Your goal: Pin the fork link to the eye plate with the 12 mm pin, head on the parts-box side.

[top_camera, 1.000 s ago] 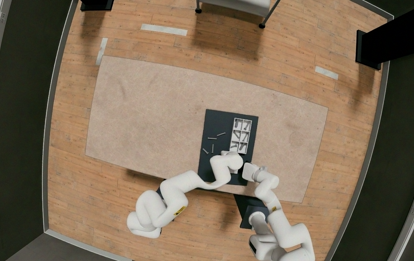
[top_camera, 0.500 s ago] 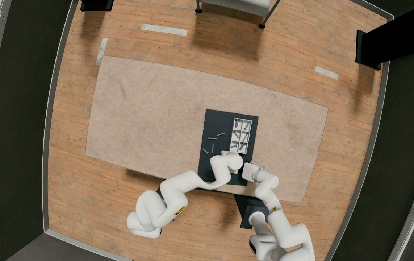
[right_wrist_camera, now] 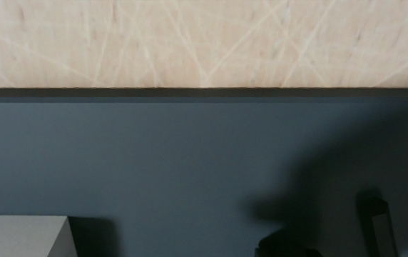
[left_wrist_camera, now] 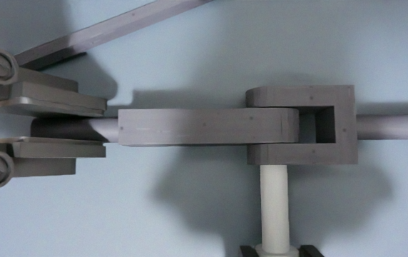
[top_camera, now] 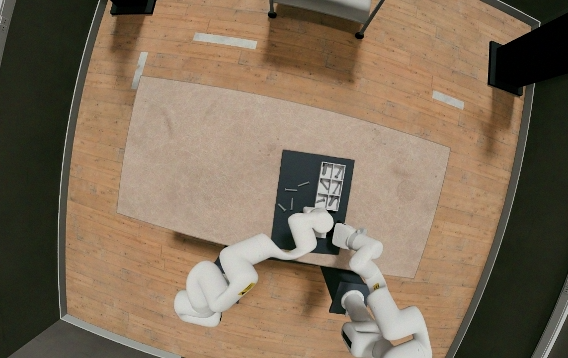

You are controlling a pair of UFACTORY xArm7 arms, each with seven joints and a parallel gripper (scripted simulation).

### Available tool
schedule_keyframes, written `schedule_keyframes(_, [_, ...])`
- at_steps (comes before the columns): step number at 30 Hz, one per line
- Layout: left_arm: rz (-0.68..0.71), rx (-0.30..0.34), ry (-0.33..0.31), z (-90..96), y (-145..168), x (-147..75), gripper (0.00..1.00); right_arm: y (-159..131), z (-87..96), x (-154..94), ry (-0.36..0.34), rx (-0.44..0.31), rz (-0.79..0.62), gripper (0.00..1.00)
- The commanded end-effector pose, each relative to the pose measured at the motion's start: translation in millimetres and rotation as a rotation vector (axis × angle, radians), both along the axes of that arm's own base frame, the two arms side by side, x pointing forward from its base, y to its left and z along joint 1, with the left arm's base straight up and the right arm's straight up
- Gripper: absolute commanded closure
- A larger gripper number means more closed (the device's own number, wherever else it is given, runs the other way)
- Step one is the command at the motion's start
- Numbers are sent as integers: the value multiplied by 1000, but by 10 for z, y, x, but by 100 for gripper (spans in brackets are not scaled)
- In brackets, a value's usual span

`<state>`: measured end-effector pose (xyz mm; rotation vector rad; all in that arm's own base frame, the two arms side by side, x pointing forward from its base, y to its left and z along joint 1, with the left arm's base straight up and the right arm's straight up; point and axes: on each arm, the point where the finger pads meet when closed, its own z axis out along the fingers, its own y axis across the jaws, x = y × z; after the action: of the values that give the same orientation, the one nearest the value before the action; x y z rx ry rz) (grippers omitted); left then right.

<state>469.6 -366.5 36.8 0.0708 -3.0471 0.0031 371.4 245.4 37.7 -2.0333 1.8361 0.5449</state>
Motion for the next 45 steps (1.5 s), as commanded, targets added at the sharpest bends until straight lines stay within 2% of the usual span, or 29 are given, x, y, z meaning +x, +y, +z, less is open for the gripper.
schedule_keyframes(1, [0, -3, -3, 20, -10, 8, 100, 4, 11, 11, -3, 1, 0, 100])
schedule_keyframes(24, [-2, -1, -43, 42, -10, 2, 100, 4, 11, 11, -3, 1, 0, 100])
schedule_keyframes(45, [-2, -1, -45, 44, -10, 1, 100, 4, 11, 11, -3, 1, 0, 100])
